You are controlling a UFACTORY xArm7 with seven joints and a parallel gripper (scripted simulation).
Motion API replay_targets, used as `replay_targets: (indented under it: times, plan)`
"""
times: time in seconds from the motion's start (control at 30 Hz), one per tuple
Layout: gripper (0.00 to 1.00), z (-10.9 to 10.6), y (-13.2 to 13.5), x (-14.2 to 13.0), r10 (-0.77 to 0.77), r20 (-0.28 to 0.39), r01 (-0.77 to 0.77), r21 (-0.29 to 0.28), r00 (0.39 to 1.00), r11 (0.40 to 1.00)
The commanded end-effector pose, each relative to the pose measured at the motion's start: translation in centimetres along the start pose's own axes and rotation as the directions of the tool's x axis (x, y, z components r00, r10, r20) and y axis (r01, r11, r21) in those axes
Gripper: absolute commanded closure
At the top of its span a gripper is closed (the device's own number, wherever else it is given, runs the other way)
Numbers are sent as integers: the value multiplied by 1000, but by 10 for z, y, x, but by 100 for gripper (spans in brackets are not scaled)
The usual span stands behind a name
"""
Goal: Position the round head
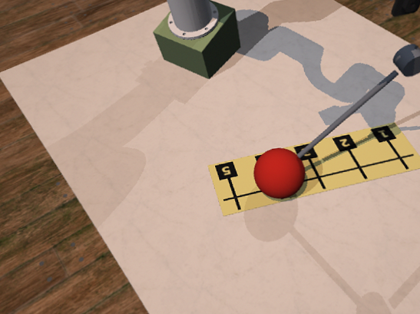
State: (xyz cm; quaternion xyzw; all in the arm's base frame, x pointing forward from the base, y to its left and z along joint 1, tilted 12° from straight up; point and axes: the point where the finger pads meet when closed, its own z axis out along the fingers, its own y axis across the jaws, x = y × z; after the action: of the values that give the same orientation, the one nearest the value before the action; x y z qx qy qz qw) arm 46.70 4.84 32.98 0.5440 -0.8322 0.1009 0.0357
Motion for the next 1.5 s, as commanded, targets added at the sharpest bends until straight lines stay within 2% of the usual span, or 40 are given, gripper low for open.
replay_targets:
  times: [0.0,0.53,0.6,1.1,1.17,1.47]
  plan:
    - [0,-2,0,12,-1,5,1,6,1000,1000]
    - [0,-2,-1,82,2,1,-2,4,1000,1000]
    - [0,-2,-1,82,2,1,-2,4,1000,1000]
    - [0,-2,-1,78,-3,234,2,5,972,1000]
    - [0,-2,-1,78,-3,234,2,5,972,1000]
    - [0,-2,-1,78,-6,359,3,7,933,1000]
